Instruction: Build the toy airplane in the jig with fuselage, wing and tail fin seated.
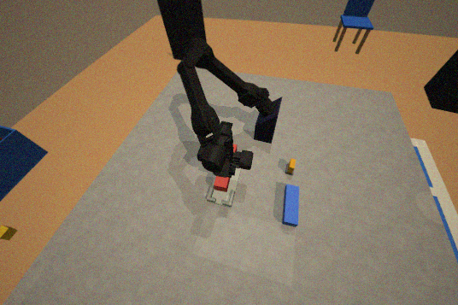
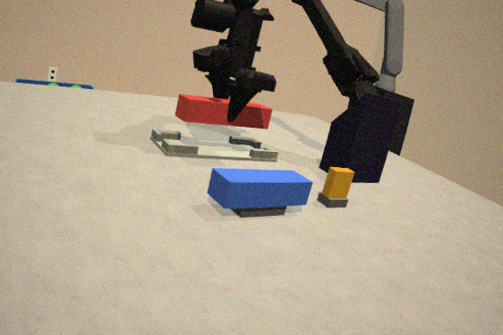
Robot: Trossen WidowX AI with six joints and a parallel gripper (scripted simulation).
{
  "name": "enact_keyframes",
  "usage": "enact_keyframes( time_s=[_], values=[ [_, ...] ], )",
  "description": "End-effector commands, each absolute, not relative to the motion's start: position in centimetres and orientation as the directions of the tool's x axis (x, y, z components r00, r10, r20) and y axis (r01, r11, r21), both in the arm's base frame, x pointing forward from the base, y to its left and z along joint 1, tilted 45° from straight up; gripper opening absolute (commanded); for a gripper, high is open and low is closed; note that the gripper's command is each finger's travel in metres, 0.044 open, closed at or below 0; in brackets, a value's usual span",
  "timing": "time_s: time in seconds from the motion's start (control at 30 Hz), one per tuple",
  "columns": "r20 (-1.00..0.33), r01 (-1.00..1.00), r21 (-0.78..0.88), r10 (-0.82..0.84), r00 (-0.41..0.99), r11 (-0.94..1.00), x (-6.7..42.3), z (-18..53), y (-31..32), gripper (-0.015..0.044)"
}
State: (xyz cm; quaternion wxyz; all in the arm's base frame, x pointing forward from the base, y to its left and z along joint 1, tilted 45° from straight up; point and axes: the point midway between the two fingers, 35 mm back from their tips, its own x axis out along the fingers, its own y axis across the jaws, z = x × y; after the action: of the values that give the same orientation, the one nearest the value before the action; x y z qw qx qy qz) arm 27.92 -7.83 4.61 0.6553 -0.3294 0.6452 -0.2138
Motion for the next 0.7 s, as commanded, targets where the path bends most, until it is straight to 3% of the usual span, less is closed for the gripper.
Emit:
enact_keyframes(
  time_s=[0.0, 0.67],
  values=[
    [-0.703, -0.153, -0.709, -0.707, 0.073, 0.689, 27.8, 4.1, -8.3, 0.0197],
    [-0.701, -0.153, -0.71, -0.709, 0.073, 0.687, 28.0, 2.2, -10.3, 0.0197]
  ],
)
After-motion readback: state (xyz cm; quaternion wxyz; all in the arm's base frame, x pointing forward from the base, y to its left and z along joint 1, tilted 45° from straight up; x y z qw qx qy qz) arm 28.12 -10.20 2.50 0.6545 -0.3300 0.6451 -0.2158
